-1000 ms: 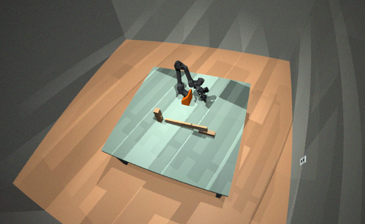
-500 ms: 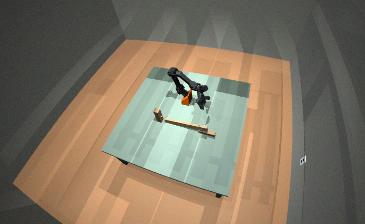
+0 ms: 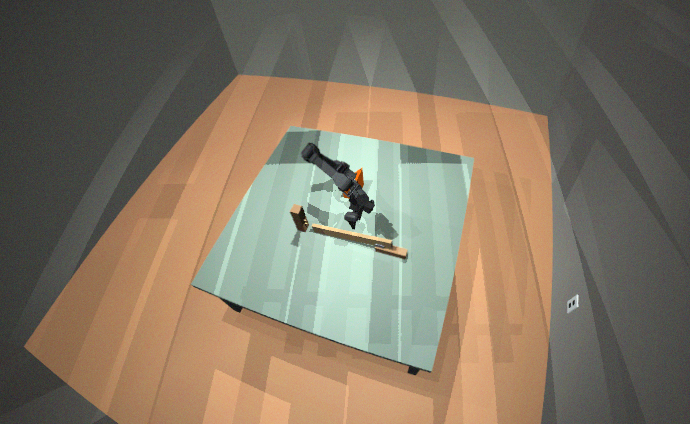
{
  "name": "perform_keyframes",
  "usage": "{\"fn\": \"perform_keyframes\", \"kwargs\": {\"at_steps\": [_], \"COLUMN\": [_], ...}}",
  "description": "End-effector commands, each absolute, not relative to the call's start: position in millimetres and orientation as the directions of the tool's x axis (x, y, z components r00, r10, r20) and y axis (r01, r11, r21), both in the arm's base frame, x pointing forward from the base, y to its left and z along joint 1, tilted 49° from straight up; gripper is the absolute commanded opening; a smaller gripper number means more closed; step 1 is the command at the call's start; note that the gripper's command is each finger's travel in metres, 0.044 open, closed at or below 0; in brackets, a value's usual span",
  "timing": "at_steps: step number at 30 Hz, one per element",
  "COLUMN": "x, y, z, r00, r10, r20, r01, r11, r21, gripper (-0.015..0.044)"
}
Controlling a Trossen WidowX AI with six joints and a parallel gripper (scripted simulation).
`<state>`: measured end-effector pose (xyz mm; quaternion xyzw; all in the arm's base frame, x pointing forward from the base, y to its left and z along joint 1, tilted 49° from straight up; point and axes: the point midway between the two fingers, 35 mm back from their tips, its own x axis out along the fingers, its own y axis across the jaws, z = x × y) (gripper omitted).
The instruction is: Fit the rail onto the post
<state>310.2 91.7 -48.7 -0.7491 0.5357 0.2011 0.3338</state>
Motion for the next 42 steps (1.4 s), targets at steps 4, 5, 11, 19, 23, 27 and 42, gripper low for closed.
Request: {"fn": "perform_keyframes", "kwargs": {"at_steps": [4, 5, 11, 19, 23, 27, 42], "x": [335, 335, 333, 332, 332, 332, 330], "y": [2, -10, -36, -39, -43, -48, -66], "z": [6, 13, 30, 25, 20, 16, 0], "r00": [0.031, -0.008, -0.096, -0.097, -0.098, -0.097, -0.096], "r10": [-0.748, -0.750, -0.747, -0.745, -0.743, -0.743, -0.745], "r20": [-0.663, -0.662, -0.658, -0.660, -0.662, -0.662, -0.661], "r01": [-0.993, -0.993, -0.988, -0.988, -0.988, -0.988, -0.988], "r11": [0.050, 0.082, 0.153, 0.153, 0.153, 0.153, 0.153], "r21": [-0.102, -0.080, -0.030, -0.028, -0.026, -0.026, -0.028], "gripper": [0.0440, 0.0440, 0.0440, 0.0440, 0.0440, 0.0440, 0.0440]}}
